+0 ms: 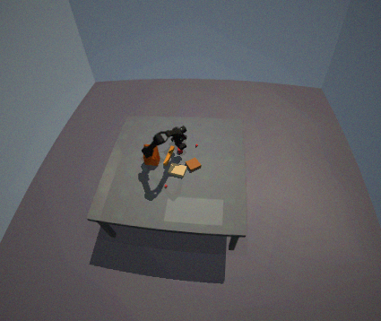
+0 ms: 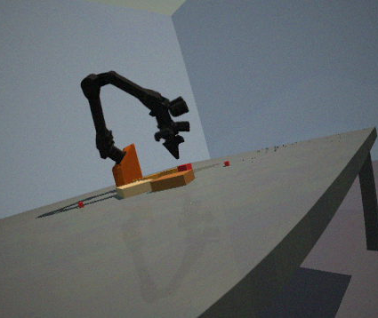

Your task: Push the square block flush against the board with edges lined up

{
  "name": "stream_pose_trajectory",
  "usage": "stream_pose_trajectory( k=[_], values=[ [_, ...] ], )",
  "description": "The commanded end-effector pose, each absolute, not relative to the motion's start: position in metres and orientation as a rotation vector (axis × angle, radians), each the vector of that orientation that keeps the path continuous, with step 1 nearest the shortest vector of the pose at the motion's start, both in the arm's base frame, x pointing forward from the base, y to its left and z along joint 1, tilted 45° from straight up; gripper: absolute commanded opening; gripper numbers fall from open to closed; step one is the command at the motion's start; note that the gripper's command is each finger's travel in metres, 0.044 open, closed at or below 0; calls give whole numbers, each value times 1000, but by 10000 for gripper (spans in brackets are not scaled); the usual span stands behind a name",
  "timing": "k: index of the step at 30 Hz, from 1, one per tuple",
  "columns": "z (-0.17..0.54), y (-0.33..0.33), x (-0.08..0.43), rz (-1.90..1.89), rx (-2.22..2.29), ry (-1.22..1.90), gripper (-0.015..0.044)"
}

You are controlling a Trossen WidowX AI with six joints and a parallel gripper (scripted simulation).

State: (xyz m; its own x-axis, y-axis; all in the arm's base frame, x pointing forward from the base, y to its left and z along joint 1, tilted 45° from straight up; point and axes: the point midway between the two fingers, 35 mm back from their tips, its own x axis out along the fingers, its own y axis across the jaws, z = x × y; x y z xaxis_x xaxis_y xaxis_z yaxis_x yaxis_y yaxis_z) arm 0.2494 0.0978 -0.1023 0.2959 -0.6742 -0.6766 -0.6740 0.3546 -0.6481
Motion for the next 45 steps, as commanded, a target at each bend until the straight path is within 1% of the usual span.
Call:
stream_pose_trajectory(
  k=[1, 22, 28, 33, 45],
  values=[
    [-96, 94, 258, -87, -1208, 1398, 0],
    [-68, 56, 288, -573, -602, 1383, 0],
    [-70, 54, 289, -577, -597, 1382, 0],
    [-107, 17, 294, -580, -599, 1381, 0],
    [-108, 17, 288, -579, -599, 1382, 0]
  ],
)
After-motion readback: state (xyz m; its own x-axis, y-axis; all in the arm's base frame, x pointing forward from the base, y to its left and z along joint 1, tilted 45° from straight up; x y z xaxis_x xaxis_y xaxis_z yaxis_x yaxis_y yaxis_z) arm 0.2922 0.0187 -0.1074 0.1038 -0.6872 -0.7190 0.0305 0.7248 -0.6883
